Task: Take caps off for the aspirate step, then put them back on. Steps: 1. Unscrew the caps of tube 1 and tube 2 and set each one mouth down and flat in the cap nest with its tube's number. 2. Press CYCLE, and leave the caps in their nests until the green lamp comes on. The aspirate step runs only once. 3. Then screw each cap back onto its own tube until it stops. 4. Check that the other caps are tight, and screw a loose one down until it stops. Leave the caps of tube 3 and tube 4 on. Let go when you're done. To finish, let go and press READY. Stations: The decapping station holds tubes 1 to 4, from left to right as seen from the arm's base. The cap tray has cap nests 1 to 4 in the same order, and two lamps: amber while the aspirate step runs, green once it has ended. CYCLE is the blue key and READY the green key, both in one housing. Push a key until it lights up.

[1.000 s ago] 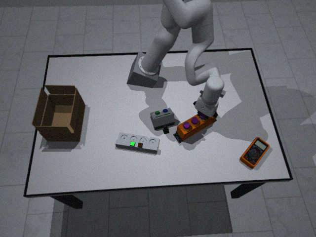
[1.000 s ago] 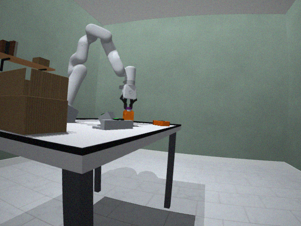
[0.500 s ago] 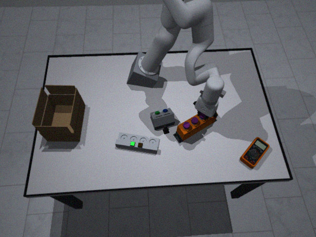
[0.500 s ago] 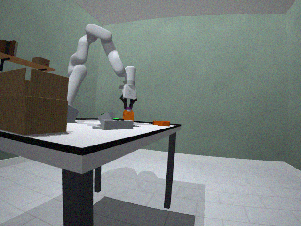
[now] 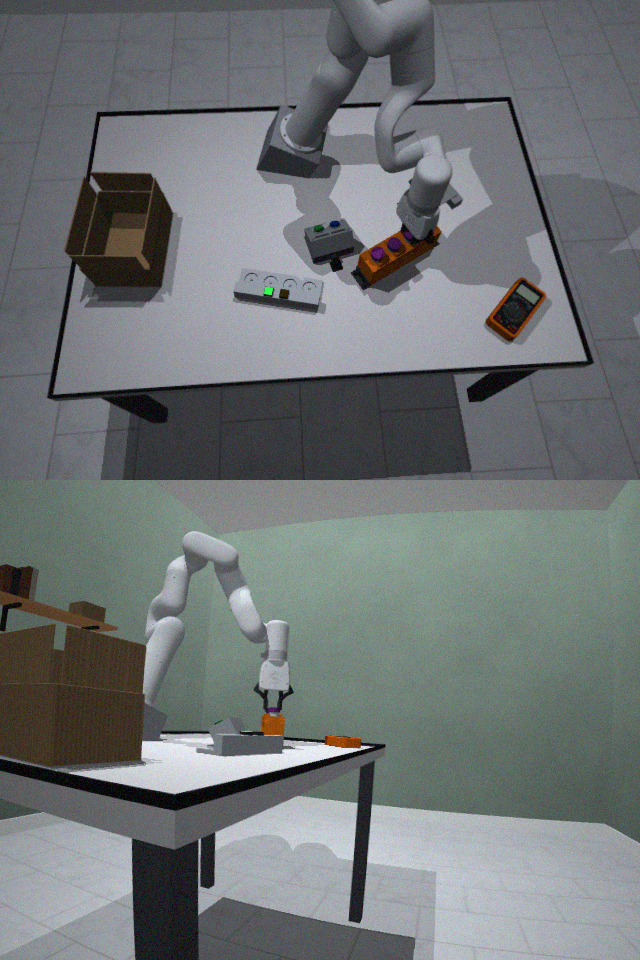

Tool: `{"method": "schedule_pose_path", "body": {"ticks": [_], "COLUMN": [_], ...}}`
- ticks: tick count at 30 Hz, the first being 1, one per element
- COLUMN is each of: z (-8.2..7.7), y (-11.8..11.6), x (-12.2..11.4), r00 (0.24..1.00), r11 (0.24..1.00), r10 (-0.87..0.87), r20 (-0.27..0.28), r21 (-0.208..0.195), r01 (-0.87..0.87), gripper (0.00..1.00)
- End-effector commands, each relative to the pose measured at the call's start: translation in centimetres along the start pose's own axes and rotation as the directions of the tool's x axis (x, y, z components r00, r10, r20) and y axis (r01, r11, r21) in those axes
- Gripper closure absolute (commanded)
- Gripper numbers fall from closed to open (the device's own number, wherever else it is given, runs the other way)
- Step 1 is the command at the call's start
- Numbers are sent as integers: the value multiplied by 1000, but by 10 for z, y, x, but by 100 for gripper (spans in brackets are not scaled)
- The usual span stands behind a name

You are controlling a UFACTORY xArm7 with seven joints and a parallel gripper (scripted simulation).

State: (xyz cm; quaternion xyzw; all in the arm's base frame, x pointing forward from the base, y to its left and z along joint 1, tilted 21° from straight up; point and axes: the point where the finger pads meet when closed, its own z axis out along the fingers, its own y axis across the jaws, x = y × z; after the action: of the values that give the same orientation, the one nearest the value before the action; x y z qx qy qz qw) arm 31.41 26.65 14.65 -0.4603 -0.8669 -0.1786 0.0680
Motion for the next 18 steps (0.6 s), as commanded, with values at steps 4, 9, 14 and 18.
{"method": "schedule_pose_path", "body": {"ticks": [4, 9, 14, 18], "z": [-1, 0, 0, 0], "y": [1, 1, 1, 1], "x": [0, 0, 0, 0], "r00": [972, 926, 926, 926], "r11": [973, 926, 926, 926], "r10": [233, 377, 377, 377], "r20": [15, 14, 14, 14], "r21": [-6, -8, -8, -8], "r01": [-233, -377, -377, -377], "gripper": [100, 100, 100, 54]}}
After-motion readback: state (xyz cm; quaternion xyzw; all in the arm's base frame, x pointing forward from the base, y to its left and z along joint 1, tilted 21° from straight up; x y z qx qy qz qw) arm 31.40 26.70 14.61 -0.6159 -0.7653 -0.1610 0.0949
